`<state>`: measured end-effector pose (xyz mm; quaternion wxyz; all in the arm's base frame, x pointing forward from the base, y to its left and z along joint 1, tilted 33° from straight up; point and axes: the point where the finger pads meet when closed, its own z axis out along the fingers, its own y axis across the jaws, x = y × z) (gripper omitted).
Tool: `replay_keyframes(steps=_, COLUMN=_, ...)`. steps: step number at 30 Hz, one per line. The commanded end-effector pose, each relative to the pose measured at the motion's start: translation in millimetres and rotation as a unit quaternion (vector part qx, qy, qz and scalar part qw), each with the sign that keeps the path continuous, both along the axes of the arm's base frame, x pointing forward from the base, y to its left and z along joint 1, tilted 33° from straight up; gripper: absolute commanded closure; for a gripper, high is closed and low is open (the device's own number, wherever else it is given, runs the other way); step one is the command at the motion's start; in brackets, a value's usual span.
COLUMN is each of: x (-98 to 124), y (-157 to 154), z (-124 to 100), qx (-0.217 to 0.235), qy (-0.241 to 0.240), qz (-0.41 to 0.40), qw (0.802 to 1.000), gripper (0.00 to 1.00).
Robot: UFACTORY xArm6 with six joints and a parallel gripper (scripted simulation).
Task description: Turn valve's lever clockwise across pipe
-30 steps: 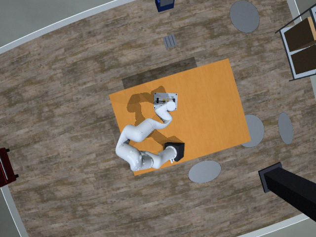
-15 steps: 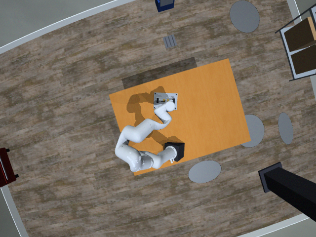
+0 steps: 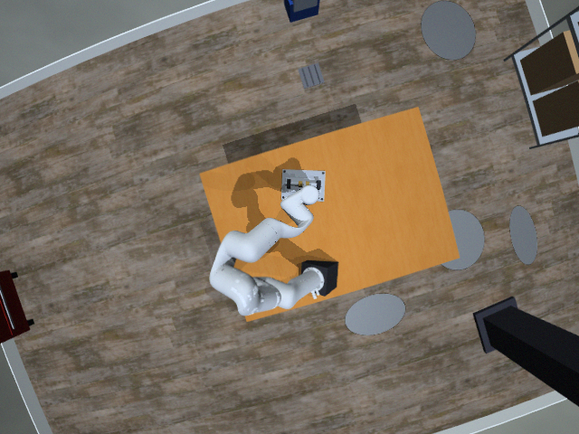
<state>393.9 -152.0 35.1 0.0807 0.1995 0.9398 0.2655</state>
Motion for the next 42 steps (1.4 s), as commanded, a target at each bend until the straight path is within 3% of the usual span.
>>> replay_keyframes(steps=1, x=2.8, y=5.3, z=3.3, qx=0.007, qy=0.003, qz=-0.005, qw=1.0, gripper=1.0)
replay_keyframes(steps=40, x=5.0, y=9.7, z=6.5, qx=0.016, qy=0.02, qz=-0.036, qw=0.999, gripper=1.0)
replay_keyframes(steps=41, x=5.0, y=9.7, z=6.5, qx=0.016, qy=0.02, qz=-0.036, qw=0.999, gripper=0.32)
replay_keyframes(steps=42, x=5.0, y=9.7, z=6.5, qx=0.016, qy=0.02, qz=-0.036, qw=0.999, gripper=0.32)
